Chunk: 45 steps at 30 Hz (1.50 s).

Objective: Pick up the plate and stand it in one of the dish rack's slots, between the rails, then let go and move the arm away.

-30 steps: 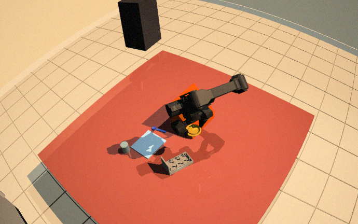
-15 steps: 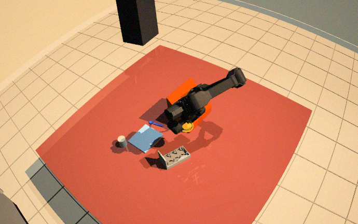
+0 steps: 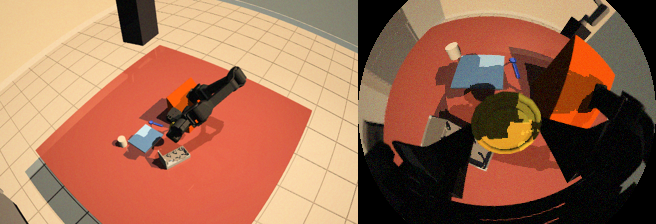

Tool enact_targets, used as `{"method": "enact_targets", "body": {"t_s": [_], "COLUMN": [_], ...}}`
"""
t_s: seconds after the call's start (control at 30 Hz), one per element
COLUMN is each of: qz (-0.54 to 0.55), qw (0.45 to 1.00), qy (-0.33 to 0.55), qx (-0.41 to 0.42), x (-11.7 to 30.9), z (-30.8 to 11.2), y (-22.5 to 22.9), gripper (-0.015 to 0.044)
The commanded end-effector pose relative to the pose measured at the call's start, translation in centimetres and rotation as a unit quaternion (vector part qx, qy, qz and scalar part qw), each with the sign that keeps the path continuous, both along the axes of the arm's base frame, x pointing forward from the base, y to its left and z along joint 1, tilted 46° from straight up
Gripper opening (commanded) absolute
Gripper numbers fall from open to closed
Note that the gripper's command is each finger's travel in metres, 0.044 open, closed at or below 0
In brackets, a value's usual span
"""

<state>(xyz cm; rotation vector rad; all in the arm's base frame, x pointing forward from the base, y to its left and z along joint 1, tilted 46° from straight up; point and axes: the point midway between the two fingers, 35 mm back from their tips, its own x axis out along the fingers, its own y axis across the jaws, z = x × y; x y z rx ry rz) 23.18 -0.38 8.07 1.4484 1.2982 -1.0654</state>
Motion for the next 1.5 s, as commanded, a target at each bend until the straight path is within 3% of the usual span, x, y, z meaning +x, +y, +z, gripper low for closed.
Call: {"method": "enact_targets", "body": {"t_s": [0.0,0.7,1.47], "qz": [0.035,0.136,0.144], "qw": [0.997,0.936,0.820], "qy": [-0.026,-0.174,-0.360], "qx": [-0.059,-0.272,-0.420], "x": [0.8,4.4,5.3], "z": [-1.2,-3.4,-1.3], "y": [-0.1,1.4,5.0], "gripper": [0.0000,0.0000,0.0000]}}
